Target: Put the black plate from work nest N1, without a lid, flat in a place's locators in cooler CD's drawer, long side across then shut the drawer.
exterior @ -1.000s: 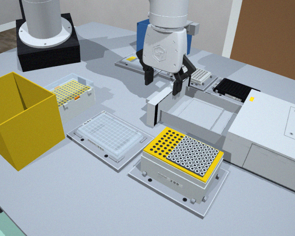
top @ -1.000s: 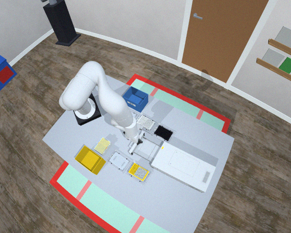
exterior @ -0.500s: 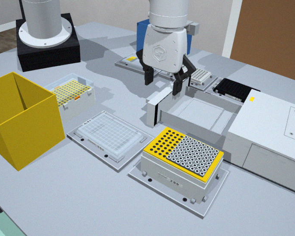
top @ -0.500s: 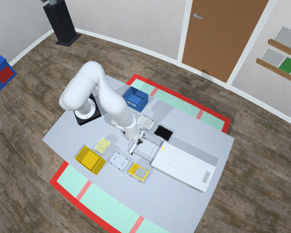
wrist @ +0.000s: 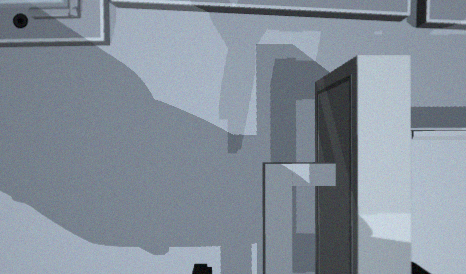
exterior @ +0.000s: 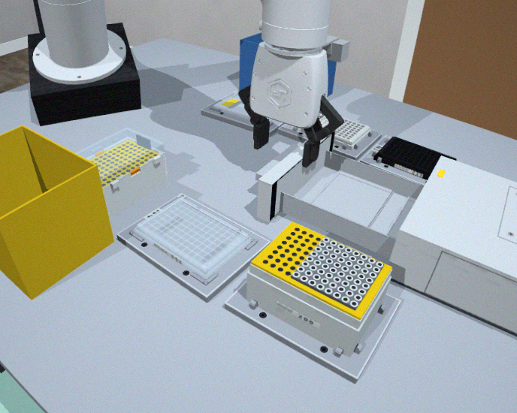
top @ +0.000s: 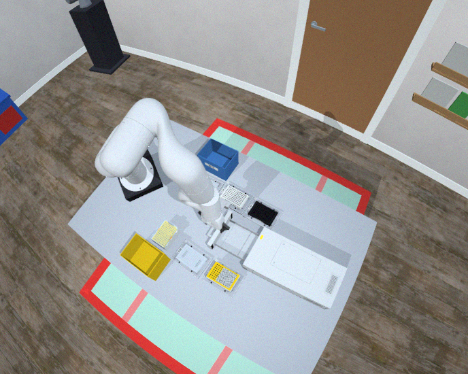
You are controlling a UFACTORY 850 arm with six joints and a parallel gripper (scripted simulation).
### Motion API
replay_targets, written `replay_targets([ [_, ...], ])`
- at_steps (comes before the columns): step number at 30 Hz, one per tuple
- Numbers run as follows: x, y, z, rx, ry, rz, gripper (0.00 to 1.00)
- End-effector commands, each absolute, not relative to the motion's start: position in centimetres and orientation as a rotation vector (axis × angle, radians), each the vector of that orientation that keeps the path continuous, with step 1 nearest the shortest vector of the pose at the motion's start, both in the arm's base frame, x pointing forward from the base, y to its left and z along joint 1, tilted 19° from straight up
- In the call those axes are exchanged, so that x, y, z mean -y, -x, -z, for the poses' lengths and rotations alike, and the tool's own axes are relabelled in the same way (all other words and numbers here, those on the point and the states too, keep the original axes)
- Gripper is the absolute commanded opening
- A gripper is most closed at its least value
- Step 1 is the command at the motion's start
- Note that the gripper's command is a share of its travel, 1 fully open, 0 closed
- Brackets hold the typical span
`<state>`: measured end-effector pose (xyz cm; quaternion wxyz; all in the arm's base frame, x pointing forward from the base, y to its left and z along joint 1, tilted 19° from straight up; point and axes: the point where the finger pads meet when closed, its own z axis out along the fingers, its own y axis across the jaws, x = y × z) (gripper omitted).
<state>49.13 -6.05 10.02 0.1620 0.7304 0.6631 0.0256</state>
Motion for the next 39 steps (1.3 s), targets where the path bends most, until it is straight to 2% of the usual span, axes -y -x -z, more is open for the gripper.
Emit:
replay_targets([
  [1, 6.0, -49.2, -10.1, -1.892, -2.084, -0.074, 0.88],
  [39, 5.8, -49.5, -11.9, -1.892, -2.083, -0.075, 0.88],
])
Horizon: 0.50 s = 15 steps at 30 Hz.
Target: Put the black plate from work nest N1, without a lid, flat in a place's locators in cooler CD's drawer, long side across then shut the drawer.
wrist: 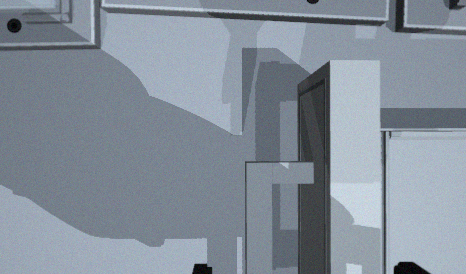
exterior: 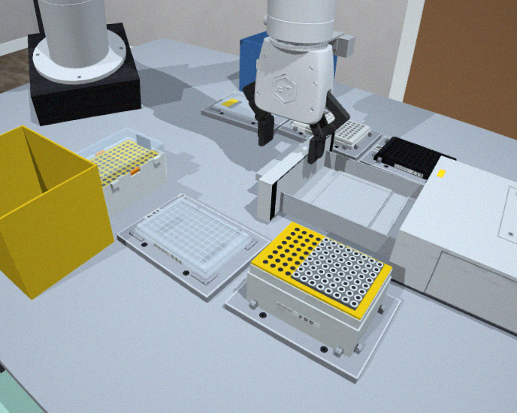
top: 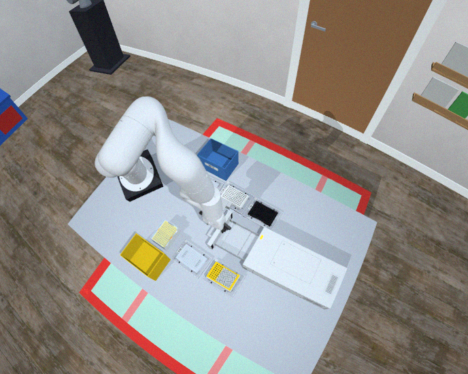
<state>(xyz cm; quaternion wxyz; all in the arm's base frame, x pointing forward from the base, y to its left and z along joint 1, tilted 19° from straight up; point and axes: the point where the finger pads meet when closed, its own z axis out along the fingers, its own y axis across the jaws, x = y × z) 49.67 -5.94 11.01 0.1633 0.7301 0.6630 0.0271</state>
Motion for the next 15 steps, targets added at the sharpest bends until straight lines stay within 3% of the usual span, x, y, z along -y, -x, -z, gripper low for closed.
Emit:
replay_targets([
  [1, 5.7, -49.5, -12.0, -1.892, -2.083, -0.075, 0.88],
  [15, 5.3, -49.0, -13.9, -1.892, -2.083, -0.075, 0.88],
])
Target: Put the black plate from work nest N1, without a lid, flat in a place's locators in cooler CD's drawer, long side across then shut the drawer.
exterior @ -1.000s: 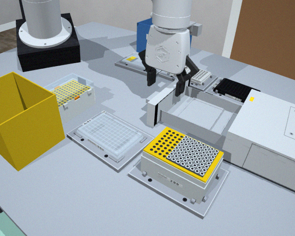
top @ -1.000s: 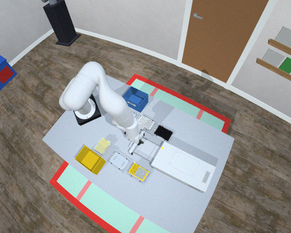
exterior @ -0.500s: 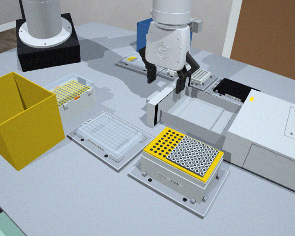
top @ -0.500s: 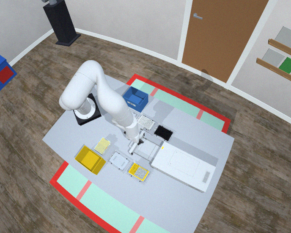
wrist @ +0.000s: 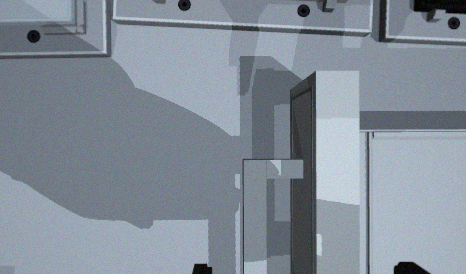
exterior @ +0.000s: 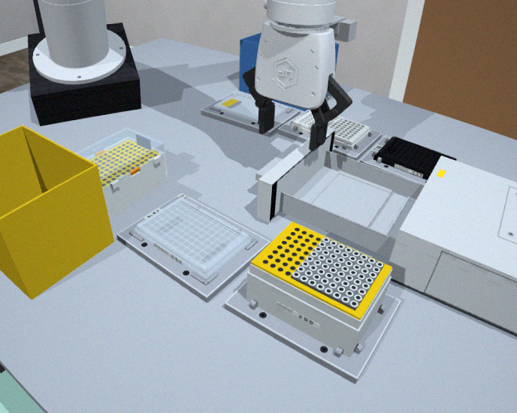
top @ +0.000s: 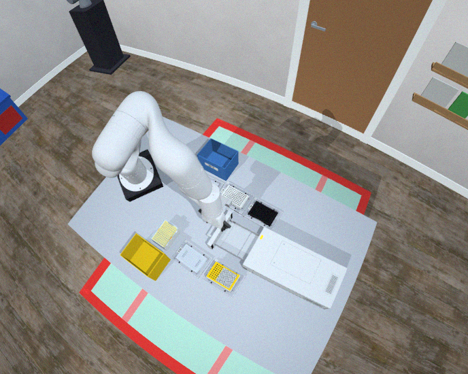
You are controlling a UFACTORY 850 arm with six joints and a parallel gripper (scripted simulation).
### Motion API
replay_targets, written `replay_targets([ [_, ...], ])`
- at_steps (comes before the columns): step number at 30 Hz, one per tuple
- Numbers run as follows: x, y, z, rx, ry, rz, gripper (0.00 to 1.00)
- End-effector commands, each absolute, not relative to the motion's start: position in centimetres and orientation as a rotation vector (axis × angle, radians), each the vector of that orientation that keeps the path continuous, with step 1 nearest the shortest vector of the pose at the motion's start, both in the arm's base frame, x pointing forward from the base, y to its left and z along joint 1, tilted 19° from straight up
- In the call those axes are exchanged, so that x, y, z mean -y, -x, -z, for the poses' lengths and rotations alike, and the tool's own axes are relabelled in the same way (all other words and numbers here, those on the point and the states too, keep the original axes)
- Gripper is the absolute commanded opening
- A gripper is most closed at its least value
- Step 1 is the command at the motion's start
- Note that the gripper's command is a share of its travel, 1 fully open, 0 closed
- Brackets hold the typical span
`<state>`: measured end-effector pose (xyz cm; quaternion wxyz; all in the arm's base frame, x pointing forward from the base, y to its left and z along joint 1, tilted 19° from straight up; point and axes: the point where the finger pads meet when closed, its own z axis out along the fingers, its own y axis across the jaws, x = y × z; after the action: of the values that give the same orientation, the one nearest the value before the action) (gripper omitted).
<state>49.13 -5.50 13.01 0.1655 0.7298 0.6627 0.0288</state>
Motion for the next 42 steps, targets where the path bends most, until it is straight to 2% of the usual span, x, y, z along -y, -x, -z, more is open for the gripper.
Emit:
replay_targets([
  [1, 5.3, -48.9, -14.1, -1.892, -2.083, -0.075, 0.88],
  [42, 4.1, -47.5, -19.6, -1.891, -2.083, -0.075, 0.88],
])
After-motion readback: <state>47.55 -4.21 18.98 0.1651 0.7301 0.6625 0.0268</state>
